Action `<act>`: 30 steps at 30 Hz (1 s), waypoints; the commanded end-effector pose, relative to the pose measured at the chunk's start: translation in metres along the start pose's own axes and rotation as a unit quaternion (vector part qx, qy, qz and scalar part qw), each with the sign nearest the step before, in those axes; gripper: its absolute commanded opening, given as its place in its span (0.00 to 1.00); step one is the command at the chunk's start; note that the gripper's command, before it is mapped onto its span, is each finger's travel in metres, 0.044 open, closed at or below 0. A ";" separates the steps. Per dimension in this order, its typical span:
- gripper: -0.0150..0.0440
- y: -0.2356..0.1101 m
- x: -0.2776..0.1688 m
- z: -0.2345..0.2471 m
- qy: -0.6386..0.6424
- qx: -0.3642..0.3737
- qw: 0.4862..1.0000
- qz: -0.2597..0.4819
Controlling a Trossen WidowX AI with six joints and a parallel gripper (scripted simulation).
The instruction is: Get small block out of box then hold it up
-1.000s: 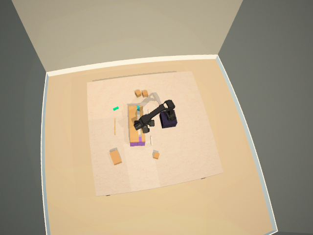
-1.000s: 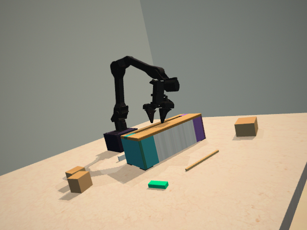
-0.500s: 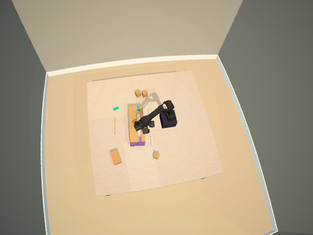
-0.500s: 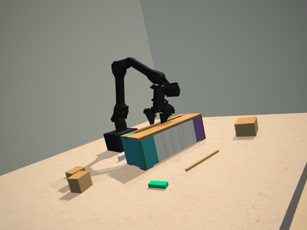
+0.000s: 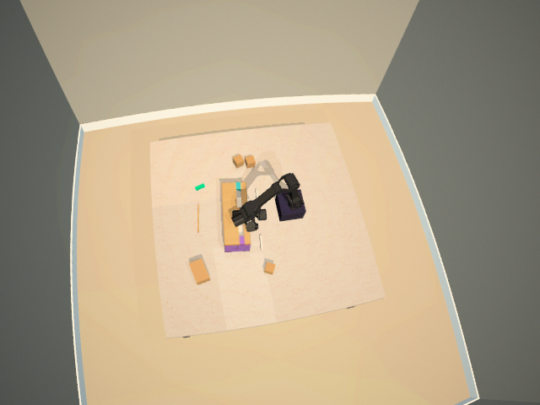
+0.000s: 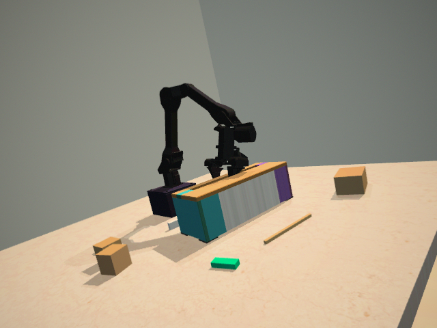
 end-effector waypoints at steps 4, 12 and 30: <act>0.93 0.005 -0.015 0.002 -0.001 0.000 1.000 0.001; 0.93 0.012 -0.032 0.005 -0.001 0.000 1.000 0.002; 0.93 0.025 -0.072 0.010 -0.001 0.000 1.000 0.004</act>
Point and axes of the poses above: the point midway between the two fingers, 35 mm back from their tips, its own y axis out along the fingers, its own z axis across the jaws, x = y × z, the point moved 2 cm from there along -y, back along the fingers, and after that the axes turned 8 degrees about -y, right-handed, at the moved point
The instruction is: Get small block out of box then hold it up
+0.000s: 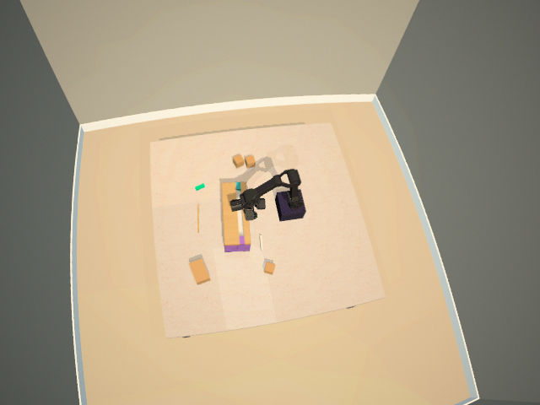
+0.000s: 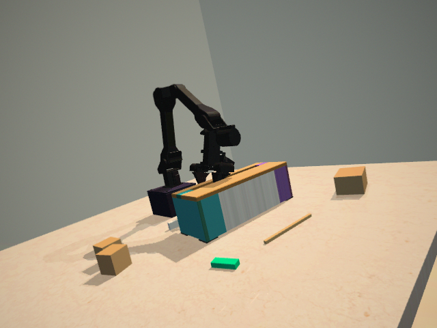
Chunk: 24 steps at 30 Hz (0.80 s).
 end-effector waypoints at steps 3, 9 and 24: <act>0.93 0.004 -0.016 0.002 0.000 -0.002 1.000 0.003; 0.93 0.008 -0.029 0.004 0.000 -0.002 1.000 0.003; 0.93 0.020 -0.062 0.009 0.000 -0.002 1.000 0.005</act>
Point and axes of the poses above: the point midway between the two fingers, 35 mm back from their tips, its own y axis out along the fingers, its own z axis across the jaws, x = y × z, the point moved 2 cm from there along -y, back along the fingers, and after that the axes turned 8 degrees about -y, right-handed, at the moved point
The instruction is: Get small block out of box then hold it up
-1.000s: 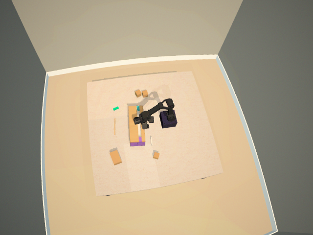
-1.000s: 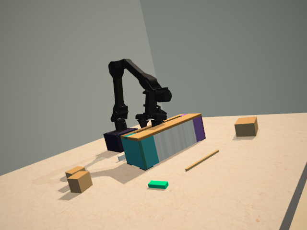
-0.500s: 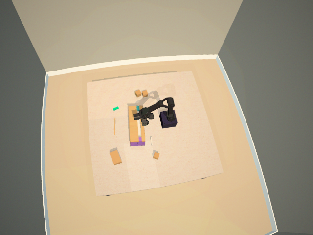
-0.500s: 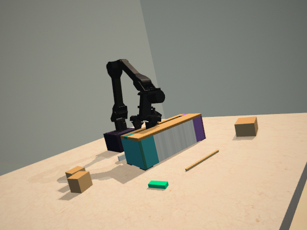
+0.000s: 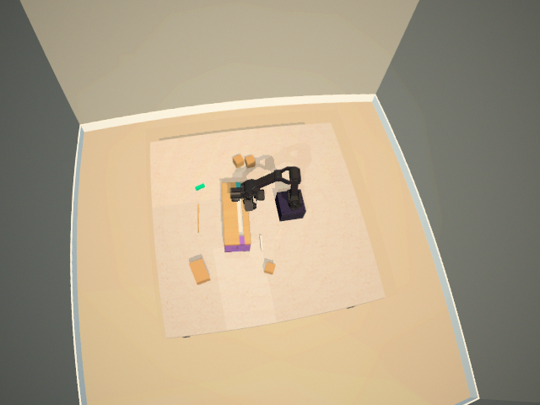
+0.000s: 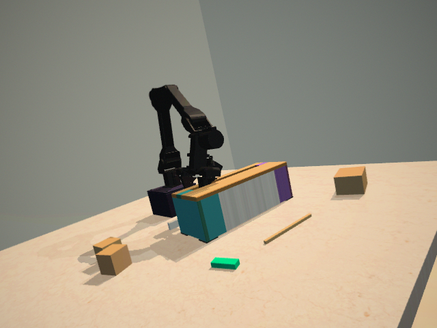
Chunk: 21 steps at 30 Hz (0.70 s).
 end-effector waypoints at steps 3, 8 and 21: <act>0.93 0.005 -0.015 0.002 -0.001 -0.001 1.000 0.002; 0.93 -0.018 -0.021 0.001 0.000 -0.001 1.000 0.002; 0.84 -0.055 -0.033 0.002 0.016 -0.021 1.000 0.017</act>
Point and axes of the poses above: the point midway between the two fingers, 35 mm back from their tips, its own y axis out along the fingers, its own z axis across the jaws, x = y × z, the point moved 2 cm from there along -y, back along the fingers, and after that the axes turned 8 degrees about -y, right-handed, at the moved point
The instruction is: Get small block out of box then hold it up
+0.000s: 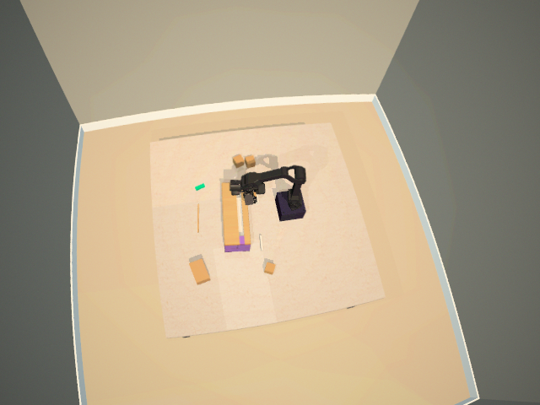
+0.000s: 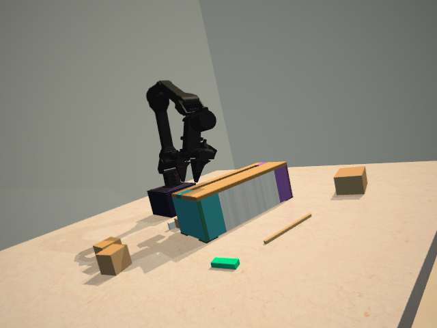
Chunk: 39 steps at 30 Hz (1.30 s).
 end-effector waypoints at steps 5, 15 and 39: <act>0.74 -0.003 -0.013 0.006 0.248 -0.039 0.968 -0.008; 0.74 0.002 -0.024 0.022 0.710 -0.015 0.699 -0.084; 0.74 0.005 -0.039 0.043 0.984 0.093 0.051 -0.143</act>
Point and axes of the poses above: the point midway between the two fingers, 35 mm back from their tips, its own y axis out along the fingers, its own z axis across the jaws, x = y × z, the point moved 2 cm from there along -y, back along the fingers, and after that the axes turned 8 degrees about -y, right-handed, at the moved point
